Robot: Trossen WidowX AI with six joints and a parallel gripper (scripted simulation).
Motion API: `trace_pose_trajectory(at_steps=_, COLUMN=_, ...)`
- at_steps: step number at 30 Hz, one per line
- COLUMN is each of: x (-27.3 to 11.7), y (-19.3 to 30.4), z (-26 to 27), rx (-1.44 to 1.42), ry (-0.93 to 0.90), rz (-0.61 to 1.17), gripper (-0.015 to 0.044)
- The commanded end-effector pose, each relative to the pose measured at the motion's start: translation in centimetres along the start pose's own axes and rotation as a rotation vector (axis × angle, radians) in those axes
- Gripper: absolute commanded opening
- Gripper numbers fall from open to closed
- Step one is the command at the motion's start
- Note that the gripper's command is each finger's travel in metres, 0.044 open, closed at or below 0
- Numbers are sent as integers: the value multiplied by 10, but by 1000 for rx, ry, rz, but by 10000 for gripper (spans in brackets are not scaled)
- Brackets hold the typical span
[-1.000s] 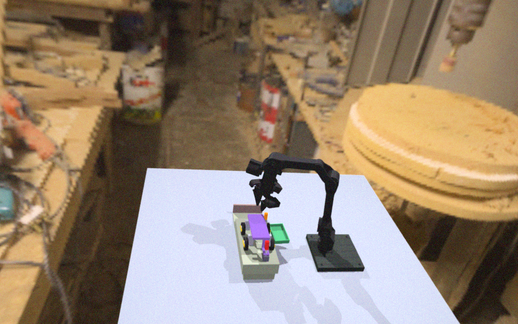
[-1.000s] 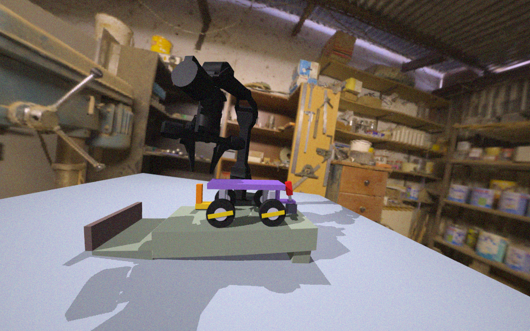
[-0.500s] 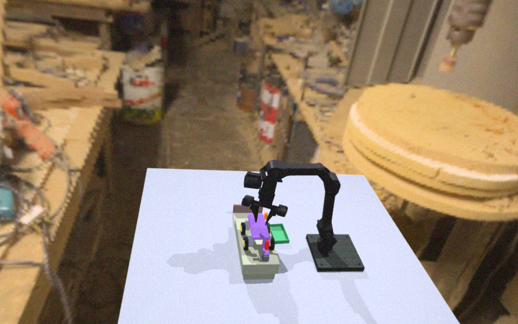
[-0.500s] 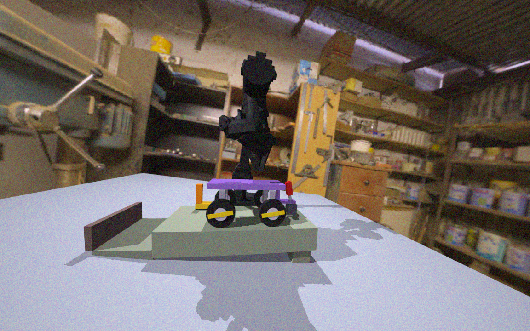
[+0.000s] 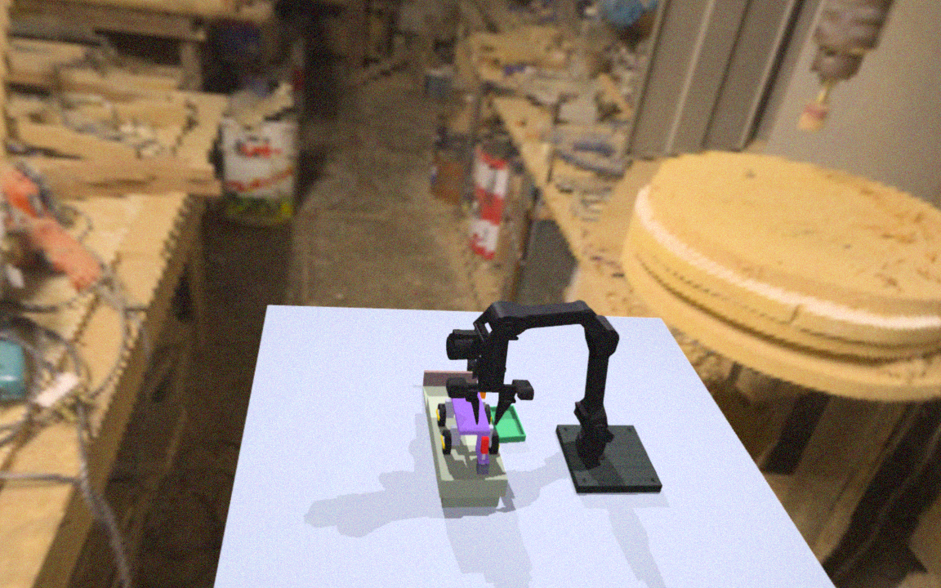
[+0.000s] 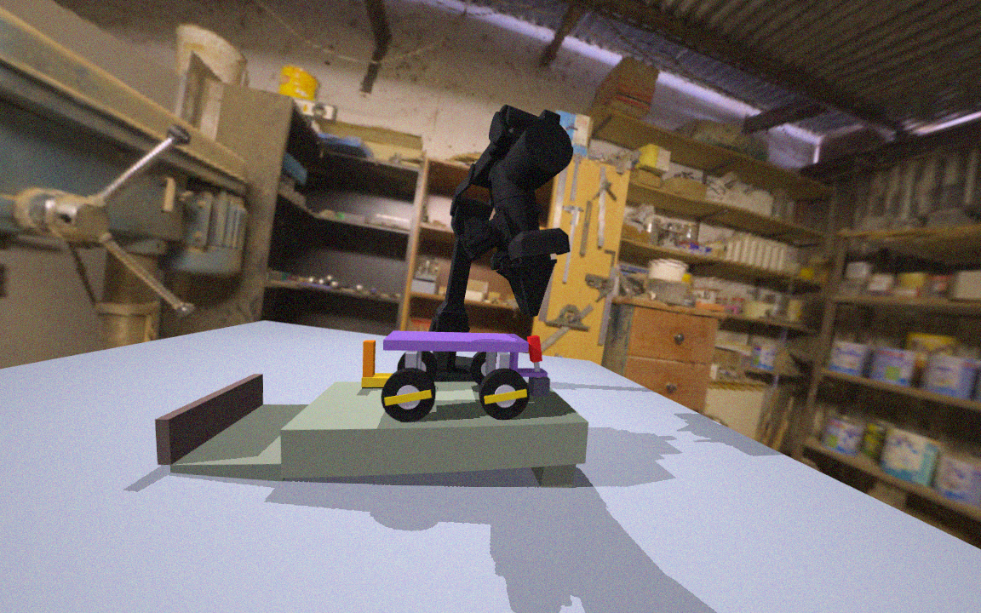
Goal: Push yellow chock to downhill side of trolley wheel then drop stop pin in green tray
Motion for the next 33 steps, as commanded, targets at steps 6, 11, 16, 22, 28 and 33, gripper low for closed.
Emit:
trace_pose_trajectory(at_steps=6, x=12, y=1, z=0, rx=-13, ry=13, rz=2, gripper=190)
trace_pose_trajectory(at_steps=11, x=19, y=2, z=0, rx=-13, ry=13, rz=2, gripper=190)
trace_pose_trajectory(at_steps=16, x=27, y=2, z=0, rx=-13, ry=13, rz=2, gripper=190)
trace_pose_trajectory(at_steps=22, x=32, y=2, z=-1, rx=-13, ry=13, rz=2, gripper=190)
trace_pose_trajectory(at_steps=28, x=37, y=2, z=-1, rx=-13, ry=13, rz=3, gripper=190)
trace_pose_trajectory(at_steps=33, x=45, y=2, z=0, rx=-13, ry=13, rz=3, gripper=190)
Point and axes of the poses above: the point midway between the two fingers, 35 mm back from their tips, its own x axis out along the fingers, its own z axis across the jaws, y = z × x, the point moved 6 cm from there along -x, back along the fingers, and after that the axes turned 13 degrees about x, right-handed, at the moved point
